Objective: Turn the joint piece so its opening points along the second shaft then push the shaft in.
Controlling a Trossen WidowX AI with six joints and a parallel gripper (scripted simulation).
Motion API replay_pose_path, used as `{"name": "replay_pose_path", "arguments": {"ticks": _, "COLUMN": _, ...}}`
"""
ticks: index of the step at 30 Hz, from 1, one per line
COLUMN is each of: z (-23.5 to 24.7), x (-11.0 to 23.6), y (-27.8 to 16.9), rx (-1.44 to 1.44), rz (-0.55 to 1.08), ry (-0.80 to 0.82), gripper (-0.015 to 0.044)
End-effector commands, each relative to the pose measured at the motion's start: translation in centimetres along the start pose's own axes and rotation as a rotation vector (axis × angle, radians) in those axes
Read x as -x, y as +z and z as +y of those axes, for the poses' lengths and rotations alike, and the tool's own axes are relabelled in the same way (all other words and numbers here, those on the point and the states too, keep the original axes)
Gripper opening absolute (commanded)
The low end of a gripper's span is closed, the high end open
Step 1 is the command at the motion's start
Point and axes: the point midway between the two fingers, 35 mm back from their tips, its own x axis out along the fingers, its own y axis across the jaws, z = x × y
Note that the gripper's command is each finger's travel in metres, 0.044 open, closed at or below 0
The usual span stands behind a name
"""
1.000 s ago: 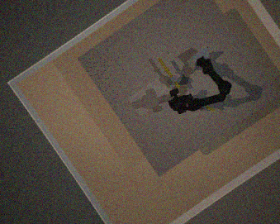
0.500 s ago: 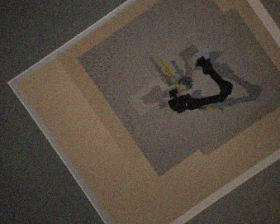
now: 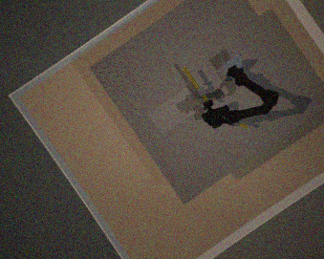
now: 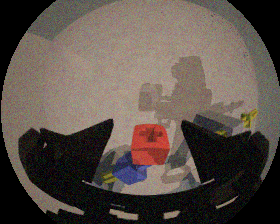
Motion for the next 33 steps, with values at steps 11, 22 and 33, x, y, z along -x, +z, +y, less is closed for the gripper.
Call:
{"name": "replay_pose_path", "arguments": {"ticks": 11, "z": -0.3, "x": -1.1, "y": -1.5, "rx": -0.009, "rz": 0.006, "ry": -0.005, "gripper": 0.0440}}
{"name": "replay_pose_path", "arguments": {"ticks": 22, "z": -0.3, "x": -2.9, "y": -1.7, "rx": -0.009, "rz": 0.006, "ry": -0.004, "gripper": 0.0440}}
{"name": "replay_pose_path", "arguments": {"ticks": 33, "z": -0.3, "x": -3.0, "y": -1.7, "rx": -0.009, "rz": 0.006, "ry": -0.003, "gripper": 0.0204}}
